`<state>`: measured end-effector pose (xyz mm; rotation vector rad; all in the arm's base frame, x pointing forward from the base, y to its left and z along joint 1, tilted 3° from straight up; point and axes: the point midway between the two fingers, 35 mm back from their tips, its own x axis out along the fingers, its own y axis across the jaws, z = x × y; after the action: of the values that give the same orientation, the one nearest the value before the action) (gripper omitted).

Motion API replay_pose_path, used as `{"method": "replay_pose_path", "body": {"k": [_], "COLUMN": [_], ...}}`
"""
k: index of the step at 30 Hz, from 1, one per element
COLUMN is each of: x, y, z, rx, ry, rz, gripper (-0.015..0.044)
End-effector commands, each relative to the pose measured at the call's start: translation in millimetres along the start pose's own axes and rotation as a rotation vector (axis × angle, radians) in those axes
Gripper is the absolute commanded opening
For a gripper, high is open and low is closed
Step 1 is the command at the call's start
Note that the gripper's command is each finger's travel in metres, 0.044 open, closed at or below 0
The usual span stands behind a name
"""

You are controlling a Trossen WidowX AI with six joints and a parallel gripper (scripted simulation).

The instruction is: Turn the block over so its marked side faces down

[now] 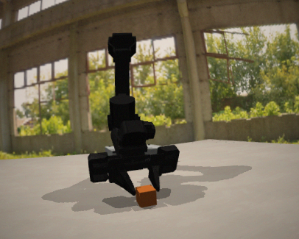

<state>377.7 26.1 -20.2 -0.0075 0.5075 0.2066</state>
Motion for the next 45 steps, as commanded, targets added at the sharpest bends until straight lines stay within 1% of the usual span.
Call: {"method": "replay_pose_path", "body": {"k": [1,7,40,42,45], "x": [-0.1,-0.1,-0.1,2.1,6.4], "y": [0.4,0.4,0.4,-0.5,-3.4], "z": [-0.4,-0.4,-0.4,0.8,8.3], "rx": [0.006,0.006,0.006,0.007,0.008], "ry": [0.0,0.0,0.0,0.025,0.13], "rz": [0.003,0.003,0.003,0.002,-0.001], "gripper": [0.0289,0.044,0.044,0.044,0.044]}}
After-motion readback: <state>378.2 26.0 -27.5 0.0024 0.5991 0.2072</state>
